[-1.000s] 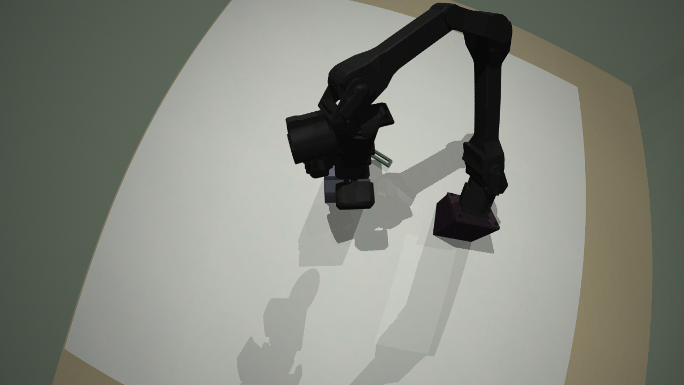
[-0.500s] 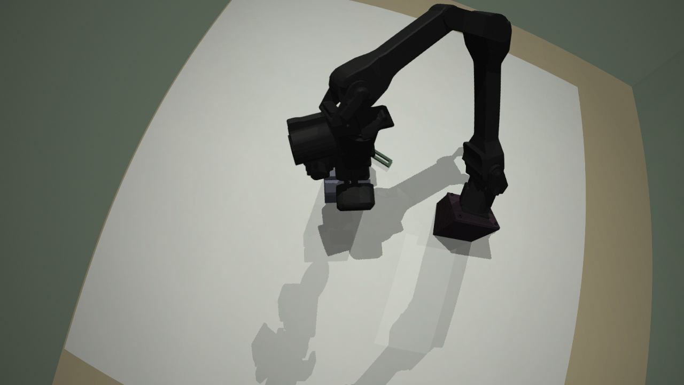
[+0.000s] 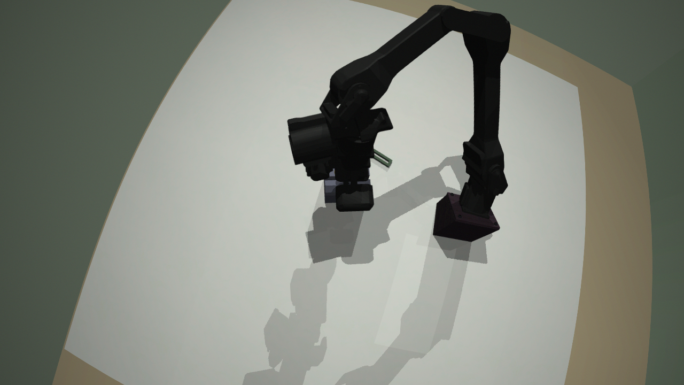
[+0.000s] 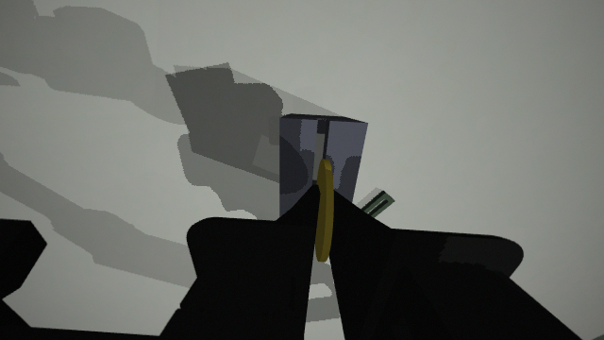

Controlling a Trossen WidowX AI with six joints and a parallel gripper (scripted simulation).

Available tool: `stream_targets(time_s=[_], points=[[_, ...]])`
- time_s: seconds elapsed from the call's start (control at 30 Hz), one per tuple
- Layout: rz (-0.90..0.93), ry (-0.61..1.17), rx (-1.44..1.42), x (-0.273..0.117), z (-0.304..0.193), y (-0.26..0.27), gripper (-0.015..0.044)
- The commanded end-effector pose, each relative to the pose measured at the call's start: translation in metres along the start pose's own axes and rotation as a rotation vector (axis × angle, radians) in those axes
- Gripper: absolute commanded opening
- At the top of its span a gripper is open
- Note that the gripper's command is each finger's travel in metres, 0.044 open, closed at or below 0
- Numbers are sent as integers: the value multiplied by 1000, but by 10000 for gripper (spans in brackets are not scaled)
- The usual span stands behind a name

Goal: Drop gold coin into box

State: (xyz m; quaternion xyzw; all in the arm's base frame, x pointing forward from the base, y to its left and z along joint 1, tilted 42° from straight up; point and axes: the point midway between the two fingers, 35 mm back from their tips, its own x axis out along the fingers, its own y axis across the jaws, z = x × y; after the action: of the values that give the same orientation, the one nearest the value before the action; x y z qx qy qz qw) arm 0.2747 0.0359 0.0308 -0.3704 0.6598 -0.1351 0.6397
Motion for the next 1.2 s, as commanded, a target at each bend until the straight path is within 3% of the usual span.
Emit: stream_targets(time_s=[0.0, 0.2, 0.4, 0.7, 1.03, 1.17], points=[[-6, 1, -7, 3, -1, 0, 0], [-6, 1, -8, 5, -1, 0, 0], [0, 0, -1, 3, 0, 0, 157], [0, 0, -1, 3, 0, 0, 161], [-1, 2, -4, -23, -1, 1, 423], [-8, 9, -9, -55, -4, 0, 440]])
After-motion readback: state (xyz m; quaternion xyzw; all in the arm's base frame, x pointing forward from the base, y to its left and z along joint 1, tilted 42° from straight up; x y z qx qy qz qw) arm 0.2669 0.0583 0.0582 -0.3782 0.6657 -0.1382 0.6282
